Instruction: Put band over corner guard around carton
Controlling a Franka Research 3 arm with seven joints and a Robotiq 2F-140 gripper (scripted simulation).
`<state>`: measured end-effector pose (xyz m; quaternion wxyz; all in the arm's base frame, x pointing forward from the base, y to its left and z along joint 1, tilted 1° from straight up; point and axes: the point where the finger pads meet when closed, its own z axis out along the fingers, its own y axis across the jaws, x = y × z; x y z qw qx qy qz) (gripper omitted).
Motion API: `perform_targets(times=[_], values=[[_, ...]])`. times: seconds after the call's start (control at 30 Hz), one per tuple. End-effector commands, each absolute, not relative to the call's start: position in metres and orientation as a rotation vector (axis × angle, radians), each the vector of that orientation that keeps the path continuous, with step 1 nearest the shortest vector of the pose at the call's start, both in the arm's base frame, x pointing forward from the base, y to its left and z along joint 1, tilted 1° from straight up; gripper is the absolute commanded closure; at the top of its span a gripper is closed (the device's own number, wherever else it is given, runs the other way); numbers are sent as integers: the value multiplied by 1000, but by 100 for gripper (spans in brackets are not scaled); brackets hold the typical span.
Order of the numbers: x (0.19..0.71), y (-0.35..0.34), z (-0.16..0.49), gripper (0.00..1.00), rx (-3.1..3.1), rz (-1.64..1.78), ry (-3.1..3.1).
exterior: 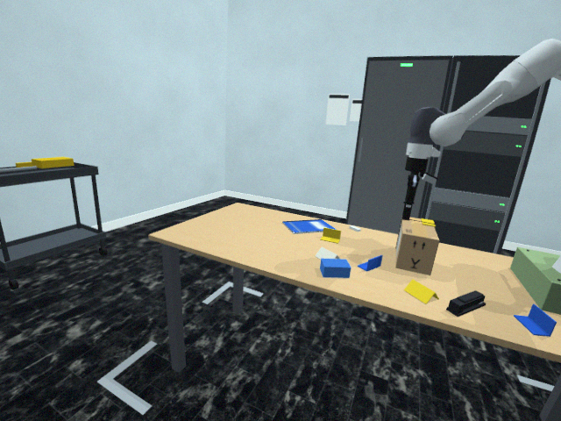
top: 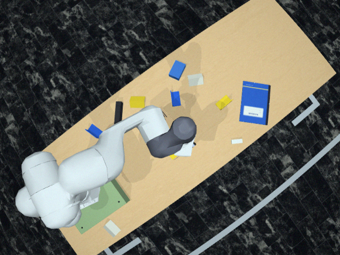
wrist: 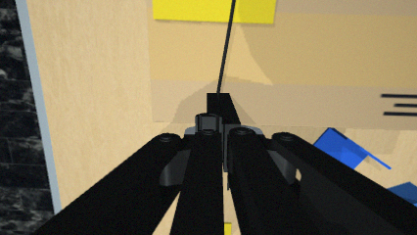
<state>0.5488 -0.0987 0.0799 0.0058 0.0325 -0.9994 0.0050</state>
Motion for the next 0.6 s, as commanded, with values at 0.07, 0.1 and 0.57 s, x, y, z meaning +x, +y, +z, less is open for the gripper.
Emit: perform_targets(times=[0.07, 0.1, 0.57], values=[[549, -100, 80, 90, 108, 13, -3127], [549, -100, 80, 90, 108, 13, -3127], [549, -97, 80, 90, 108, 13, -3127]])
